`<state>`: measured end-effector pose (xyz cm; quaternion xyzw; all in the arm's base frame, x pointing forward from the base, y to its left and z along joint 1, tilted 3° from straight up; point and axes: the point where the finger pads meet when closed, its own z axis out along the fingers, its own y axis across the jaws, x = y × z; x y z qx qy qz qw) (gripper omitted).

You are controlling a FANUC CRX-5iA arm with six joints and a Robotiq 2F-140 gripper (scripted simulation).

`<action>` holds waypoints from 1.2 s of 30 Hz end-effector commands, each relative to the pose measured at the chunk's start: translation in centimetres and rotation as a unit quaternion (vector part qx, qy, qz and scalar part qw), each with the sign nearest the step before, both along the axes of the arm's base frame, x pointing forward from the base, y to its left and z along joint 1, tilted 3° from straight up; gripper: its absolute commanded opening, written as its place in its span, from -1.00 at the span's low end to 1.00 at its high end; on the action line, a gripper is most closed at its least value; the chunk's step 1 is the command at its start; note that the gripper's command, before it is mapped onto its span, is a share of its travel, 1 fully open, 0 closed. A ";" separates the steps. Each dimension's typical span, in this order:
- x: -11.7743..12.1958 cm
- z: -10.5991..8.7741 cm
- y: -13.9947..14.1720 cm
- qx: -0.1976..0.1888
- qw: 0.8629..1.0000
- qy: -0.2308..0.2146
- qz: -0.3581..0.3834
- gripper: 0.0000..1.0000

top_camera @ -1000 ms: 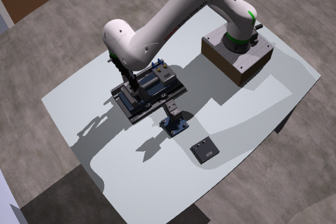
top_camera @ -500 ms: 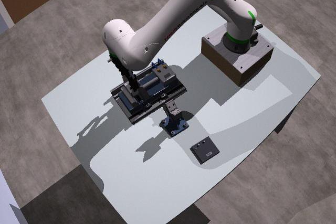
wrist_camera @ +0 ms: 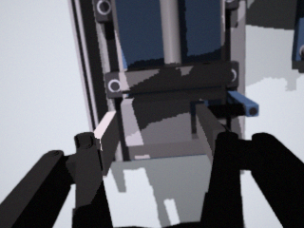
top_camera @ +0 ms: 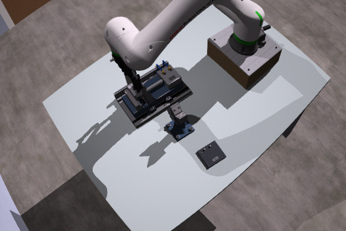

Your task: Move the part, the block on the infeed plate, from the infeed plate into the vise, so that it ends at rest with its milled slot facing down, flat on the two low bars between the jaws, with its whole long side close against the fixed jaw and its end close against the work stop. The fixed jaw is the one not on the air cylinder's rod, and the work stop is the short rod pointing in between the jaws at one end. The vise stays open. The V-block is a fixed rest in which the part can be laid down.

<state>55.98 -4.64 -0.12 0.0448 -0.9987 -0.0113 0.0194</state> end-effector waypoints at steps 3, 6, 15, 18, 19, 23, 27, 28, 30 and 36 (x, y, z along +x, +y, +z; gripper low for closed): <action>0.1 1.6 0.0 0.000 1.000 0.000 0.000 -0.06; 0.1 2.5 -0.1 0.000 1.000 0.000 0.000 -0.06; 0.2 4.6 -0.1 0.000 1.000 0.000 0.000 -0.06; 0.2 5.3 -0.1 0.000 1.000 0.000 0.000 -0.06; 0.2 5.5 -0.1 0.000 1.000 0.000 0.000 -0.06; 0.3 6.0 -0.1 0.000 1.000 0.000 0.000 -0.06; 0.3 6.2 -0.1 0.000 1.000 0.000 0.000 -0.06; 0.3 6.2 -0.1 0.000 1.000 0.000 0.000 -0.06; 0.3 6.2 -0.1 0.000 1.000 0.000 0.000 -0.06; 0.3 6.2 -0.1 0.000 1.000 0.000 0.000 -1.00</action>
